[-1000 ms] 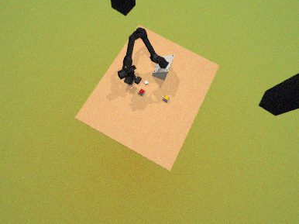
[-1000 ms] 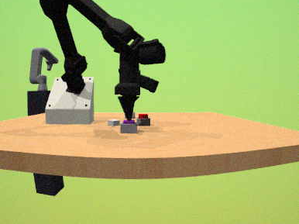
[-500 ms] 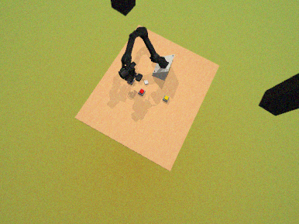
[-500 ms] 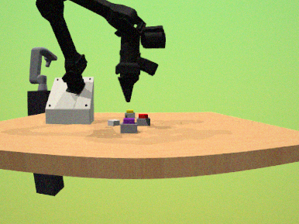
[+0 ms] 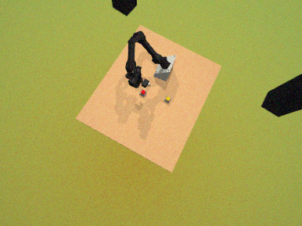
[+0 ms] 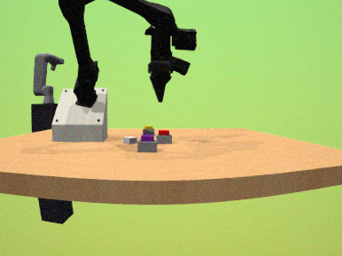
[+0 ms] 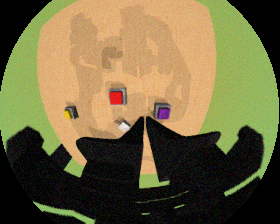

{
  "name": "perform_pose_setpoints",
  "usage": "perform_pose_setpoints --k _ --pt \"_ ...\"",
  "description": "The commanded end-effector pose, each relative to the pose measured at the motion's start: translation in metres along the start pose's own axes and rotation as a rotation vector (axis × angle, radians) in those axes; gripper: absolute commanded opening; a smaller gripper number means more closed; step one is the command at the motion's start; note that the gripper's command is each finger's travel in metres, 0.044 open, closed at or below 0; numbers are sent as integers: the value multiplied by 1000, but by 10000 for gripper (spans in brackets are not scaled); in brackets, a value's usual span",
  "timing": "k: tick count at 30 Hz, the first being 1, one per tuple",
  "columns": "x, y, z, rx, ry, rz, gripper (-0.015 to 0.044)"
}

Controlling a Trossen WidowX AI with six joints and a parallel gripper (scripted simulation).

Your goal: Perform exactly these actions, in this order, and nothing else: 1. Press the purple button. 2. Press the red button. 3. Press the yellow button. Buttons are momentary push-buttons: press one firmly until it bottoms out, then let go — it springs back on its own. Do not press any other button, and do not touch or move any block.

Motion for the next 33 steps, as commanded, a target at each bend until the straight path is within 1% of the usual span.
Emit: perform_pose_setpoints --k 1,3,7,8,11,12,18,33 --pt "58 -17 0 3 9 12 20" --pt "68 -18 0 3 13 12 20" --pt "68 -18 -2 3 12 12 20" --pt "69 -19 -10 2 11 12 20" --pt "68 -19 -51 2 13 11 20" --pt "67 -18 -59 2 15 11 20" --pt "67 -18 -62 2 15 11 20" --pt "67 -18 -87 2 16 11 20"
Point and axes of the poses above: the point midway between the two fingers, 35 mm back from their tips, its own z axis back along the fingers, its own x axis across the jaws, y = z × x, the point moved 10 cm from there along z, back along the fingers, and after that the axes turned 6 degrees about z, right-handed, at the moved point
